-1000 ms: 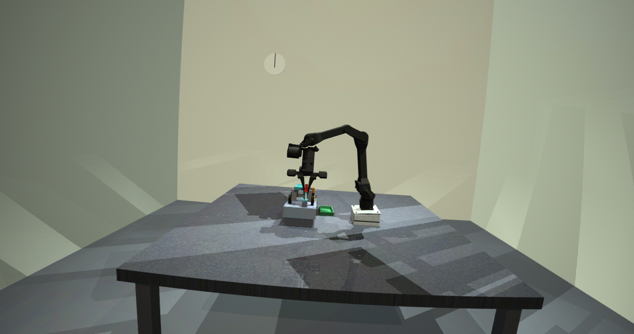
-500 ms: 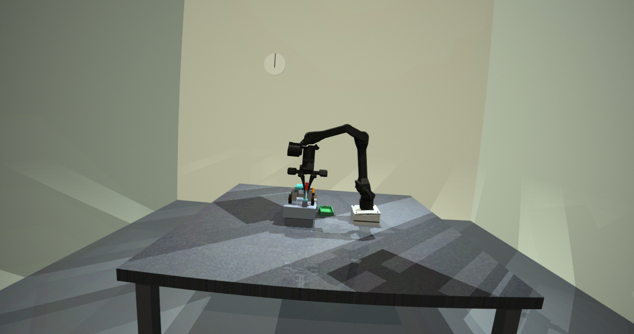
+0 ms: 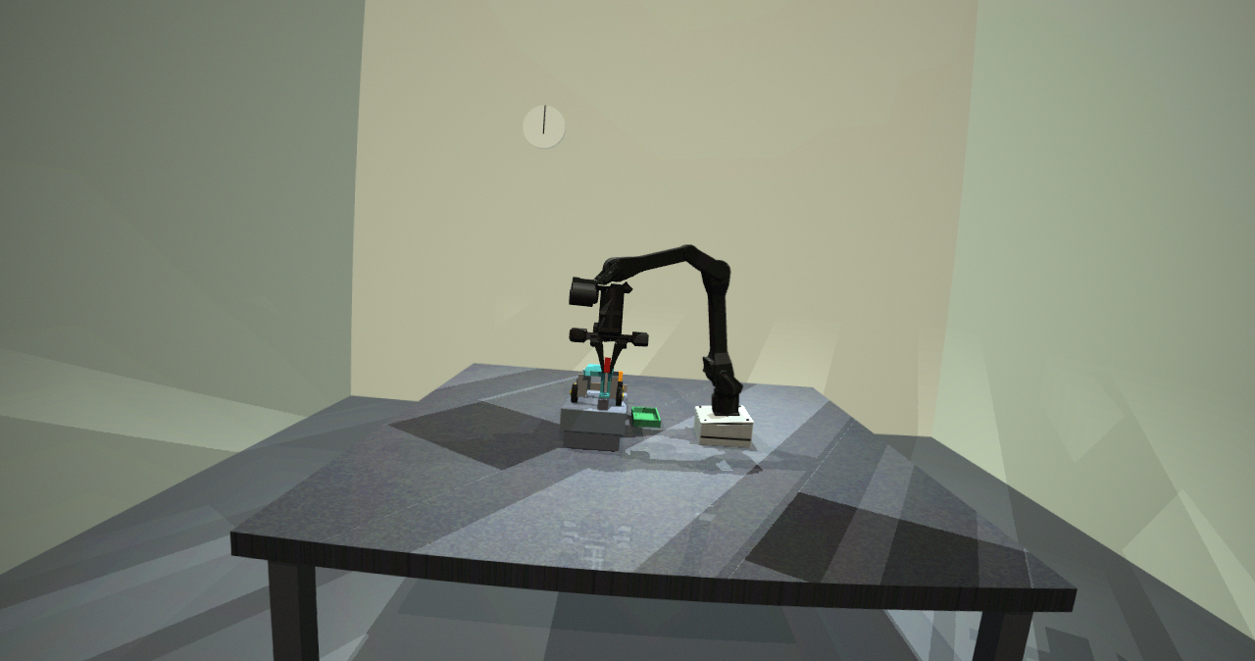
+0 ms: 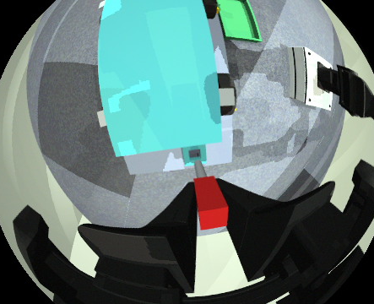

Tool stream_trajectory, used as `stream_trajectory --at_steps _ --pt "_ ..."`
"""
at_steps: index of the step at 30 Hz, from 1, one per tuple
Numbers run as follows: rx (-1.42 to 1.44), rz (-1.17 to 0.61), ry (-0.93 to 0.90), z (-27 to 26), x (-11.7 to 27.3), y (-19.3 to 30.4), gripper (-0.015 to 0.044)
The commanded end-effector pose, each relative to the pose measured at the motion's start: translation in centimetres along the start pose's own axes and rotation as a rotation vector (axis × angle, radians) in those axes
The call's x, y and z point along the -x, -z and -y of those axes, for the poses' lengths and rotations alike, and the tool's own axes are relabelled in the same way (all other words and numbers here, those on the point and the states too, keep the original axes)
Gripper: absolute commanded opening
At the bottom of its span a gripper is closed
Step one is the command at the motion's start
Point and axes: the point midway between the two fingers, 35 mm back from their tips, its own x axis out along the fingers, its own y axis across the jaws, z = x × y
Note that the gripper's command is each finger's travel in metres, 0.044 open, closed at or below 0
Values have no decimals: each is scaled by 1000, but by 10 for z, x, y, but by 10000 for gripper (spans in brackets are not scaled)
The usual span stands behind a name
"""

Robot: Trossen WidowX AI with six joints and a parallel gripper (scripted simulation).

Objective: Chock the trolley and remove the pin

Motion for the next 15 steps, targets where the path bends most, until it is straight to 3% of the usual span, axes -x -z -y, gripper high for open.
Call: stream_trajectory --at_steps 1,15 --pt "6 -7 -5 -2 4 3 0" --pt "5 -9 -5 -1 2 21 0"
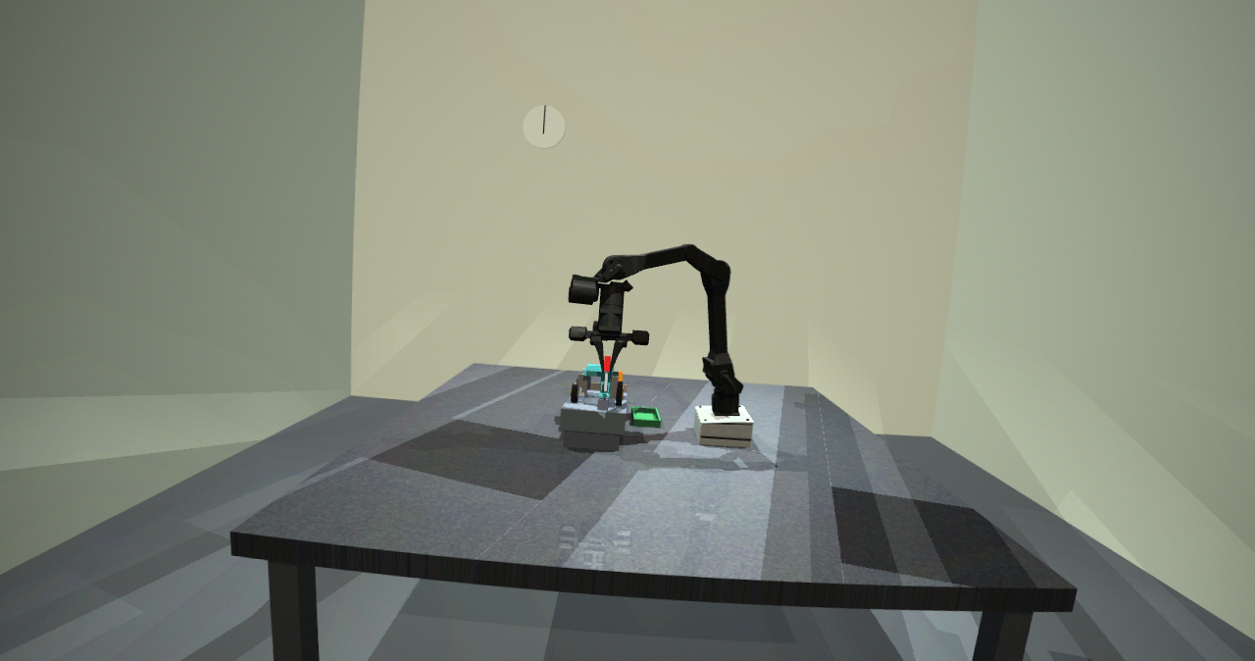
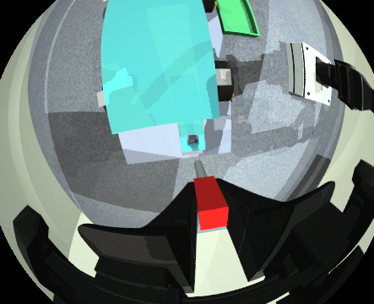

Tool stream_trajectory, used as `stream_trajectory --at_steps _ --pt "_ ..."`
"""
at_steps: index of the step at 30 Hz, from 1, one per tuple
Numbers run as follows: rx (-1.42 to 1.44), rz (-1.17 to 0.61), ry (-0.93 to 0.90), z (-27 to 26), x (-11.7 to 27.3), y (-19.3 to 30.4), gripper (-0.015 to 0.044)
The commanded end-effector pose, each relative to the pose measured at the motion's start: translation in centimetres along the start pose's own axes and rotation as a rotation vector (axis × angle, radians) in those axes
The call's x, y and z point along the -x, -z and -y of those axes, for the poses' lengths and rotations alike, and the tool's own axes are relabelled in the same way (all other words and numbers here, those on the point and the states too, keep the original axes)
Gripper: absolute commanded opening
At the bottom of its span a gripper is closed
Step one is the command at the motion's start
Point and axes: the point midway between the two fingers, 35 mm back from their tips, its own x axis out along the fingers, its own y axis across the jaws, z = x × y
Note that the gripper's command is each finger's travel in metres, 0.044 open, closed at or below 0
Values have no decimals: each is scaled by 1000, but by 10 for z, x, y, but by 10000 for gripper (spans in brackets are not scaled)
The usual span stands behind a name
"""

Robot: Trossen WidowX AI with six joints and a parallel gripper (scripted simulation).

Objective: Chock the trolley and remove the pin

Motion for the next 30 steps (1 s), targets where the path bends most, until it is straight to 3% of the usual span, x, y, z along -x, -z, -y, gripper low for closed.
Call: stream_trajectory --at_steps 1,11,30 --pt "-3 -2 -7 -1 0 7 0" --pt "-3 -3 -7 1 0 19 0" --pt "-4 -3 -2 67 -4 20 0"
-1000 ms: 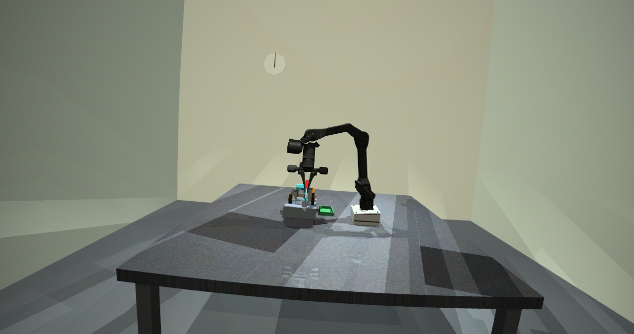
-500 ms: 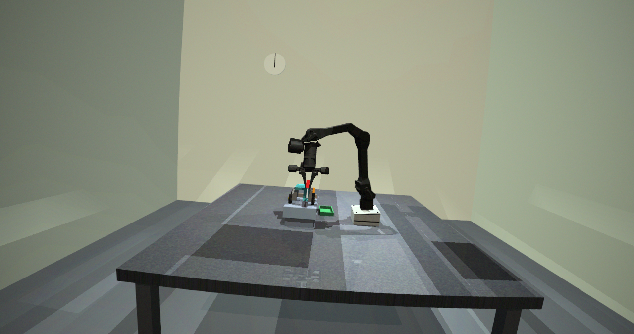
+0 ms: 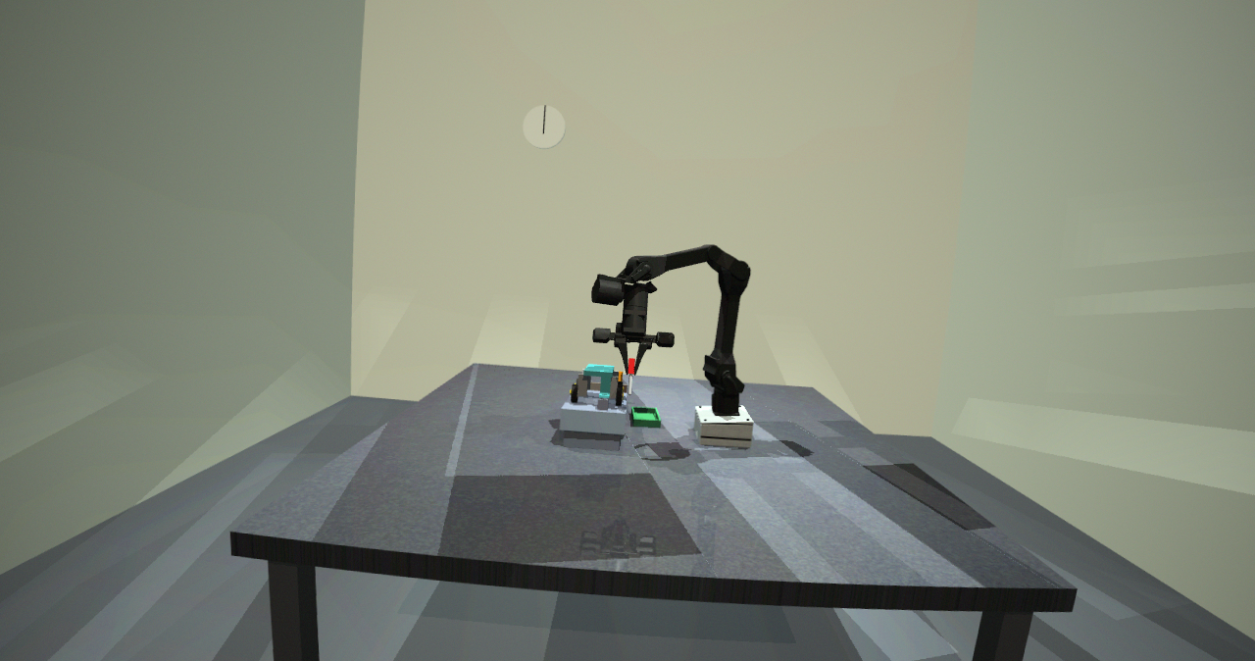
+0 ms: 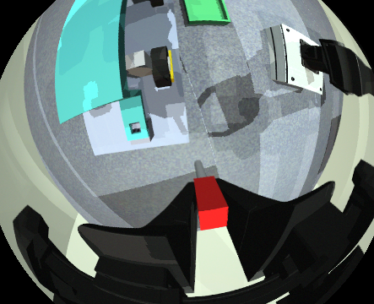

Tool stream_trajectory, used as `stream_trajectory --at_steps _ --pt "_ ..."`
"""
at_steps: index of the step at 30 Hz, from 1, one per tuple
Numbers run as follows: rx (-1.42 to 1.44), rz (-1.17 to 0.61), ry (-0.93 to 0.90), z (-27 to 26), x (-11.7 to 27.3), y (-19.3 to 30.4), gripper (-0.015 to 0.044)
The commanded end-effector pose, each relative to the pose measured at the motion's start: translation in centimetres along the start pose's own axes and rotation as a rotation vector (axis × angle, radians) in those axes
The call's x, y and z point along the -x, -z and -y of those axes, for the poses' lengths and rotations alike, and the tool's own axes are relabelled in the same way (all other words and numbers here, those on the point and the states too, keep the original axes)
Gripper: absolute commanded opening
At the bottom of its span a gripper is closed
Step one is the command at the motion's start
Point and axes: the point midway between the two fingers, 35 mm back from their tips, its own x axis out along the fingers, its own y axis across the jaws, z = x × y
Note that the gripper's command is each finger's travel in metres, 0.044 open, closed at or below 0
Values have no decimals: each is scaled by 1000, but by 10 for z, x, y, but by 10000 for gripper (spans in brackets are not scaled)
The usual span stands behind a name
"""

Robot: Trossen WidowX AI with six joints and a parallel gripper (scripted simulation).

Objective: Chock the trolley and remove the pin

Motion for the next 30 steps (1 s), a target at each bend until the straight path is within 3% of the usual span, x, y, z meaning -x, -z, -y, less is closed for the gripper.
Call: stream_trajectory --at_steps 1,11,30 --pt "-4 3 -4 14 0 -1 0" --pt "-4 4 -3 24 0 -7 0" --pt "-4 10 -3 20 9 -75 0"
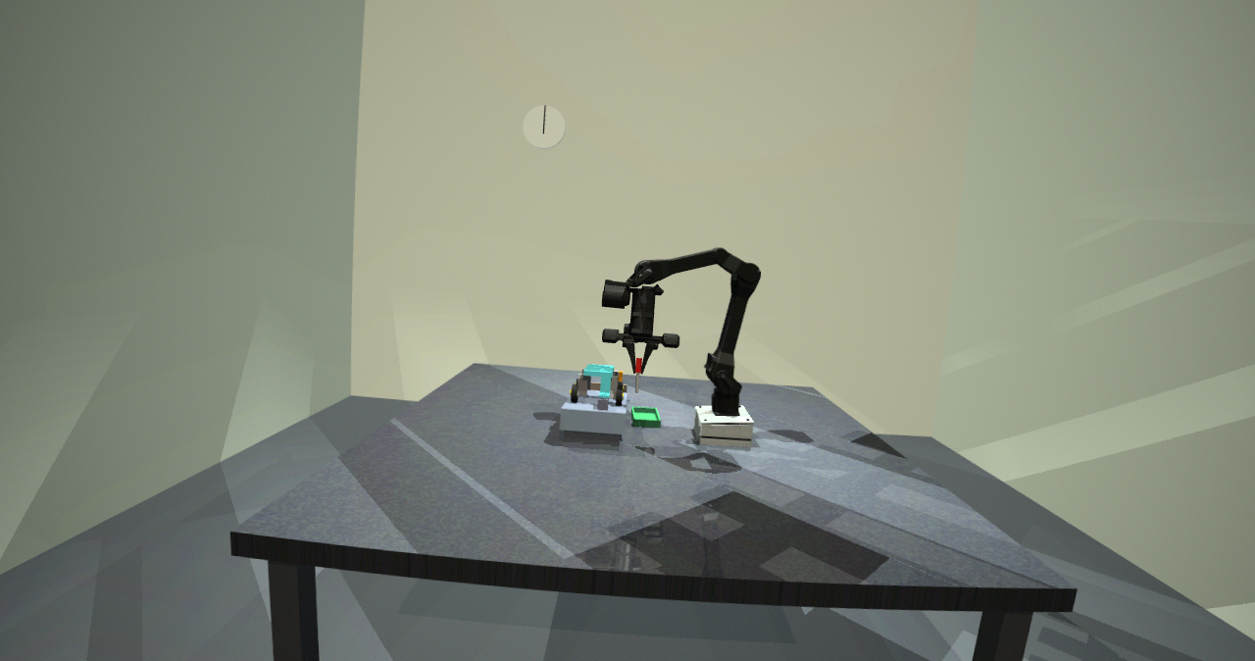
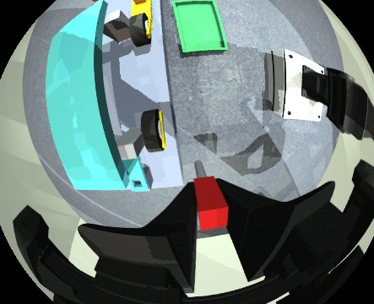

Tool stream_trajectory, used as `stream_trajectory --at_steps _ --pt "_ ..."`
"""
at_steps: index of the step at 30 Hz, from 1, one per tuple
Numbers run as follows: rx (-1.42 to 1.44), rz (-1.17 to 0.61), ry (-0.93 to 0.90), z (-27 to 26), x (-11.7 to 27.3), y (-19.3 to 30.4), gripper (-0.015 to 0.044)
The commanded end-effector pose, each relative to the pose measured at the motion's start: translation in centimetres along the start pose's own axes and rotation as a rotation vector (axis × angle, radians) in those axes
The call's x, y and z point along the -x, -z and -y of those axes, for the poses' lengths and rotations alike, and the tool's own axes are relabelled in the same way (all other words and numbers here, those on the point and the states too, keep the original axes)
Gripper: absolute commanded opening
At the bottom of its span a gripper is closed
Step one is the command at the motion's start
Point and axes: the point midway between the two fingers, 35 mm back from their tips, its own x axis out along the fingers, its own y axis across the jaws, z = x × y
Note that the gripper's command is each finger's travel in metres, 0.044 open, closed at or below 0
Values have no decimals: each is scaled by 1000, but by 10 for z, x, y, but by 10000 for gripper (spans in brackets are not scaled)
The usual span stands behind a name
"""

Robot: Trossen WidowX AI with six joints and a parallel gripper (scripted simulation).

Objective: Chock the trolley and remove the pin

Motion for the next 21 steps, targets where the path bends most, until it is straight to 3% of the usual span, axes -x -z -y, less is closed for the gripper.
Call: stream_trajectory --at_steps 1,21 --pt "2 -5 8 1 1 -13 0" --pt "3 2 8 1 10 -86 0"
